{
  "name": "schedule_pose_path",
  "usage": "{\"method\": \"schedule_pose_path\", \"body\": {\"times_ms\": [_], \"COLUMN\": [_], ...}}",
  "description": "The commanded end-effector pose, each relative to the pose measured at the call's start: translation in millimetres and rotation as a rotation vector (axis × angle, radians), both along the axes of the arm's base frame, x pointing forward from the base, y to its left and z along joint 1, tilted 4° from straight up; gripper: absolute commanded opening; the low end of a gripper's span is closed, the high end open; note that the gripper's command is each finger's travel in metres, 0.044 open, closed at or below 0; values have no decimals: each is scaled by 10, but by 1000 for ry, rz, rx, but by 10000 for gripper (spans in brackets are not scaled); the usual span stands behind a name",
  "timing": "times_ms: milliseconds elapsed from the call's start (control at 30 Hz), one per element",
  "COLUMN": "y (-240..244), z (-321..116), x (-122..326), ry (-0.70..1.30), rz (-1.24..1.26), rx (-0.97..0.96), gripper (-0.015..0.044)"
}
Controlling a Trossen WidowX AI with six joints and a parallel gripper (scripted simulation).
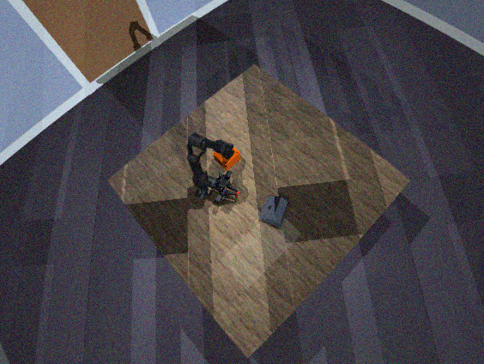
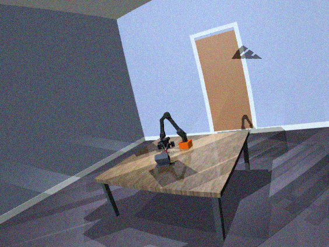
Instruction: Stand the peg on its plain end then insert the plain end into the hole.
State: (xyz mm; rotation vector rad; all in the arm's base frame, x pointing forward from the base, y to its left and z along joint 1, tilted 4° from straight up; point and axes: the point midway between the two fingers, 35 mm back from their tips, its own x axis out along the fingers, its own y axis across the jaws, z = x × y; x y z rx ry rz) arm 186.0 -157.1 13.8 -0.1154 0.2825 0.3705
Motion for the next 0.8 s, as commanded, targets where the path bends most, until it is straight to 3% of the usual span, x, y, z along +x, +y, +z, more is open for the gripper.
{"method": "schedule_pose_path", "body": {"times_ms": [0,767], "y": [-1,-17], "z": [-18,-42], "x": [0,-34], "ry": [0,-2], "rz": [0,-4], "rx": [0,6], "gripper": [49,49]}}
